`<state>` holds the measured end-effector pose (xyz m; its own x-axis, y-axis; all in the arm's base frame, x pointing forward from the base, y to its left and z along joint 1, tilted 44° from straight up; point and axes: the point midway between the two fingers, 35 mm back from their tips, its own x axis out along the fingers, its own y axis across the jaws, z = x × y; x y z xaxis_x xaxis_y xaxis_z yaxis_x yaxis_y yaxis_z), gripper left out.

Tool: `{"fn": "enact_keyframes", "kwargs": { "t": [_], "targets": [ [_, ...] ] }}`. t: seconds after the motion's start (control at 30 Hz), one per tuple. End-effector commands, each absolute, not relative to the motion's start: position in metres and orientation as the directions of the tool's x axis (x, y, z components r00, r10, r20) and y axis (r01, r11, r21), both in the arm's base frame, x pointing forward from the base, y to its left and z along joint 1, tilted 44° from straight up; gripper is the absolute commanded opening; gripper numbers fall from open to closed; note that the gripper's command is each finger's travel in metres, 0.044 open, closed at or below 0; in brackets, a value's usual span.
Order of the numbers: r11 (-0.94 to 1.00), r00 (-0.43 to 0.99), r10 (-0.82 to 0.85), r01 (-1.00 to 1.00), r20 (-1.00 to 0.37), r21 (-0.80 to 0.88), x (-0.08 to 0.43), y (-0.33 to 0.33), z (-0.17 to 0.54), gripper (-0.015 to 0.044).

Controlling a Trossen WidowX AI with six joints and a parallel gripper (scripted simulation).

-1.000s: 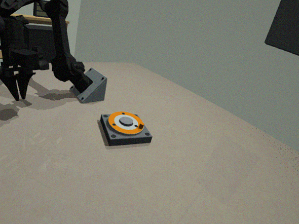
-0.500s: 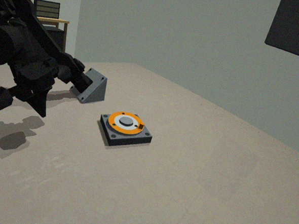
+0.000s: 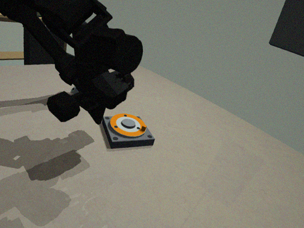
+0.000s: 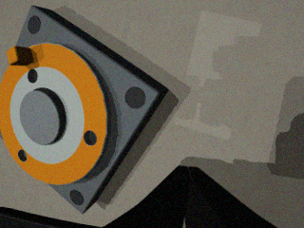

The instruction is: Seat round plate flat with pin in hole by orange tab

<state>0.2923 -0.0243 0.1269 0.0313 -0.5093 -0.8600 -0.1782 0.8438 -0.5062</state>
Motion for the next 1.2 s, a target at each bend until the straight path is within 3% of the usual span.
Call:
{"fn": "enact_keyframes", "kwargs": {
  "t": [0.0, 0.33, 1.17],
  "targets": [
    [0.823, 0.026, -0.552, -0.144, -0.833, -0.550, 0.311, 0.011, 0.105, 0.0000],
    [0.723, 0.036, -0.689, -0.024, -0.724, -0.690, 0.324, 0.081, 0.050, 0.0000],
    [0.722, 0.037, -0.690, -0.024, -0.723, -0.691, 0.325, 0.049, 0.014, 0.0000]
  ]
}}
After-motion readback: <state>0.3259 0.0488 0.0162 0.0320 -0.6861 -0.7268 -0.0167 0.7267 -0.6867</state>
